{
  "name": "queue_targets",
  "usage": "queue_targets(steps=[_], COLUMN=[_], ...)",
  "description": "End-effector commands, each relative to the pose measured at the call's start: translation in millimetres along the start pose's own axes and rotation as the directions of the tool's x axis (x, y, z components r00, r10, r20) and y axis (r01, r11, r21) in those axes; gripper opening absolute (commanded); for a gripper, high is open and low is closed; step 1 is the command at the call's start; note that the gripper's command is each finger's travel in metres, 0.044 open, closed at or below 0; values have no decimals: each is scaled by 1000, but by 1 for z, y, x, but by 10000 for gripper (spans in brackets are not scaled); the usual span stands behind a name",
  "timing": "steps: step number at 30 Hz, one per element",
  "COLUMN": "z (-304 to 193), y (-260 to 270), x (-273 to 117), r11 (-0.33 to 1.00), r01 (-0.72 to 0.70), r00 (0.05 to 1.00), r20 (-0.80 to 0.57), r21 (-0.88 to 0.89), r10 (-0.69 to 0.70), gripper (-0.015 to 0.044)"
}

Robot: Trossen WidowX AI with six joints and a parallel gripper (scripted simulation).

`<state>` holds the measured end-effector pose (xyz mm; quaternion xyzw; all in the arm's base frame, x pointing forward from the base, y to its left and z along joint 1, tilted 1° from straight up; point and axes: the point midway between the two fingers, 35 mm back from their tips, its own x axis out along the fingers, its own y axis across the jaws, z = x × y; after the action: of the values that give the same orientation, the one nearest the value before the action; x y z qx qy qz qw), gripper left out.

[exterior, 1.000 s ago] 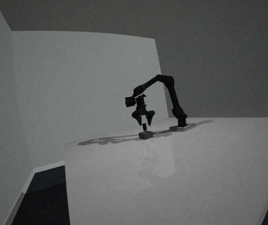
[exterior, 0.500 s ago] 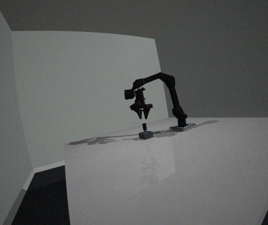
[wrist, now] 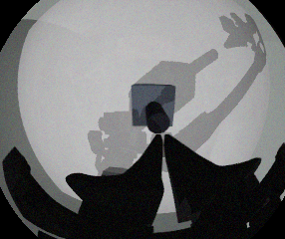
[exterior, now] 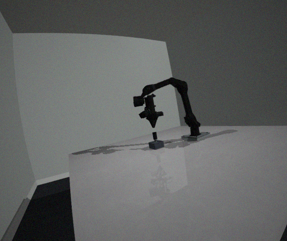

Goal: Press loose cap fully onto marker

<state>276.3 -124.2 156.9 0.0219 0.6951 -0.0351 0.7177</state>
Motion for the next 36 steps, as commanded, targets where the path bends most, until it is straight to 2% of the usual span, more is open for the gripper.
queue_targets(steps=[1,36], z=[1,1], y=[0,1], x=[0,40], r11=[1000,1000], r01=[-3,-3], r00=[1000,1000], r20=[4,4], r21=[6,6], r10=[3,3], gripper=[0,0])
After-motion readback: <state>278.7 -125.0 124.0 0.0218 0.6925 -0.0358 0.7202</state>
